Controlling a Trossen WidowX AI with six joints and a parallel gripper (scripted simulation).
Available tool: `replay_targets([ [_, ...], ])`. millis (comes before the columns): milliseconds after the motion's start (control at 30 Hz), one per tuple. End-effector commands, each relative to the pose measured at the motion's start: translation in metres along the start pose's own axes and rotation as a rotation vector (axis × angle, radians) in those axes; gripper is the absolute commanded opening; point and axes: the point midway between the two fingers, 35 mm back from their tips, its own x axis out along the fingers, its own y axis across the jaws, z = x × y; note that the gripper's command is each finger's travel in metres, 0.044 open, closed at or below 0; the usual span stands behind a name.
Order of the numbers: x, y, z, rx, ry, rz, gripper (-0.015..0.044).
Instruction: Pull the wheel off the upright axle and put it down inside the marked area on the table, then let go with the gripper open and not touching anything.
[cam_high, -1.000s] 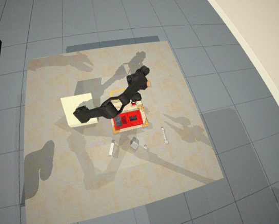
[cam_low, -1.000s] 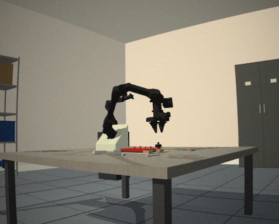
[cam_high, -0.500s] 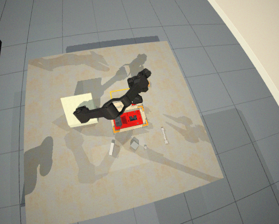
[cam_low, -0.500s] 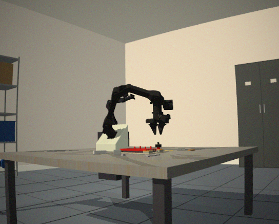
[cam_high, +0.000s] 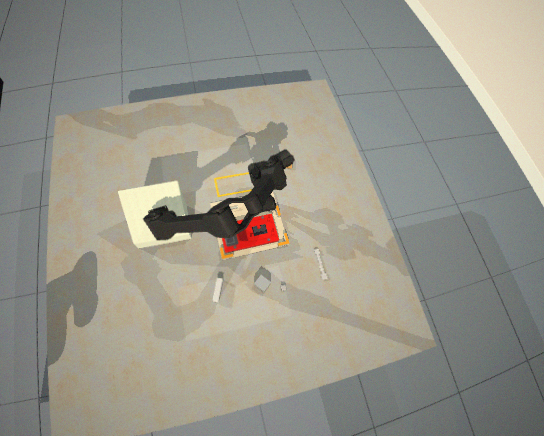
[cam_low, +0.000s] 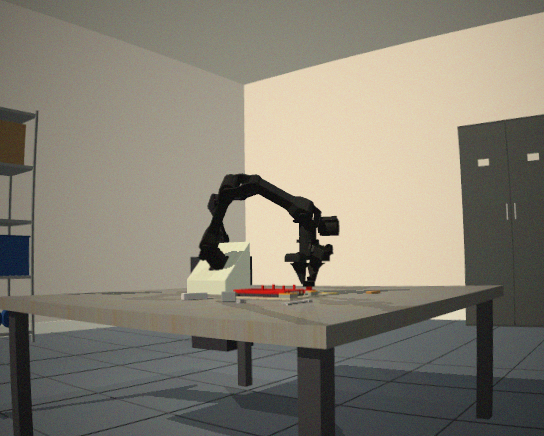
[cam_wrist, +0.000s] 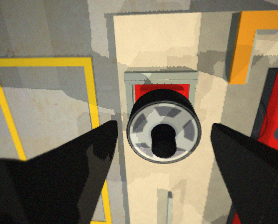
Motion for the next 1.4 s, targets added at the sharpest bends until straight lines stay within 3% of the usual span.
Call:
replay_targets([
  [0, -0.001, 0.000, 0.000, 0.000, 0.001, 0.000, 0.0195],
  [267, -0.001, 0.000, 0.000, 0.000, 0.001, 0.000, 0.0142],
  [467, -0.002, 0.000, 0.000, 0.000, 0.001, 0.000, 0.0000],
  [1367, -0.011, 0.001, 0.000, -0.001, -0.002, 0.000, 0.0000],
])
